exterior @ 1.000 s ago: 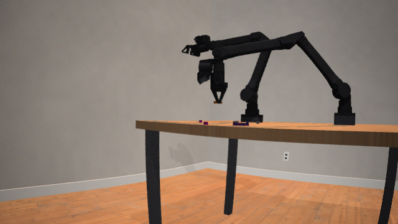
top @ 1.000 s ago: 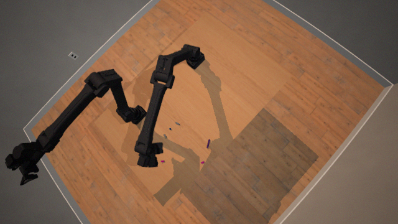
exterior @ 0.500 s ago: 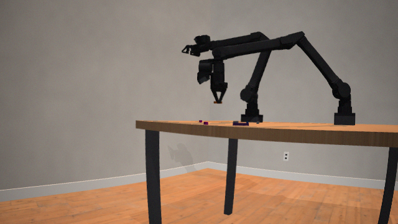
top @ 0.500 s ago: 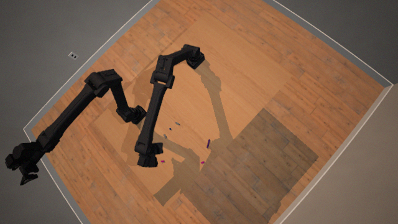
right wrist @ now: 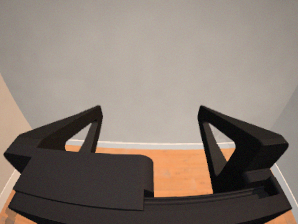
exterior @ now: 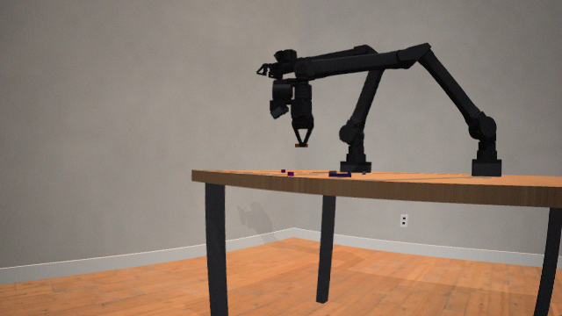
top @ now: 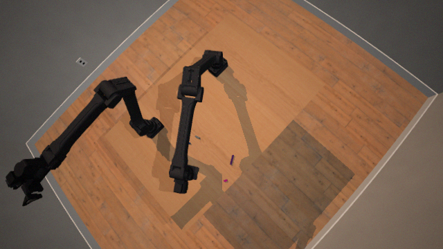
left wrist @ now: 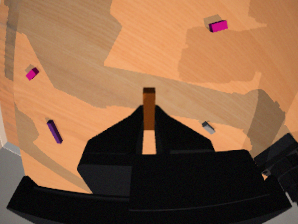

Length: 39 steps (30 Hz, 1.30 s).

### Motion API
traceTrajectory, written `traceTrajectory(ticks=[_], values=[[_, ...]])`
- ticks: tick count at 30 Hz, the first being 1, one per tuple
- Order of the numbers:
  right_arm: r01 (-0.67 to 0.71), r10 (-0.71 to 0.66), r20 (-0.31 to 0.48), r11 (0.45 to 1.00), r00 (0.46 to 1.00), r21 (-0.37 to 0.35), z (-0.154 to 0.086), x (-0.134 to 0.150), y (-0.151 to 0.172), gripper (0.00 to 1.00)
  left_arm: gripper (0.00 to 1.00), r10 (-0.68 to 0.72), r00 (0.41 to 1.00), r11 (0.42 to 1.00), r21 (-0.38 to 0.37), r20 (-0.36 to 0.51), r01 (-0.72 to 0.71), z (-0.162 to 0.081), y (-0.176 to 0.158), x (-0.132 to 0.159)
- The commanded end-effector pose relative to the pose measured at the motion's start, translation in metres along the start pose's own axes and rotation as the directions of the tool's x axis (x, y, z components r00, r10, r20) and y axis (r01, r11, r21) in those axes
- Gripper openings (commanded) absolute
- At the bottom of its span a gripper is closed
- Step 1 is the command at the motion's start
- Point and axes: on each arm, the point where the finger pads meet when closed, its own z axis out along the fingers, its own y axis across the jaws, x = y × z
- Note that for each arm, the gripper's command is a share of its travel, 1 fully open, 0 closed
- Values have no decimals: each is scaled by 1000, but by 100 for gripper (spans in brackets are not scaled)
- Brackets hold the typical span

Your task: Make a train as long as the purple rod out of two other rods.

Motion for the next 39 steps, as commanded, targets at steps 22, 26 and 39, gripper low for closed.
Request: traceTrajectory(ticks=[22, 26, 39], values=[[-9, 8, 45, 1000, 999, 14, -9, -19, -7, 100, 4, 634, 773, 773, -27, 33, -633, -29, 137, -19], [-9, 8, 45, 1000, 999, 14, -9, -19, -7, 100, 4, 698, 716, 716, -31, 30, -697, -29, 157, -16], [-9, 8, 45, 1000, 999, 14, -9, -19, -7, 100, 4, 872, 489, 489, -39, 17, -871, -29, 223, -2]])
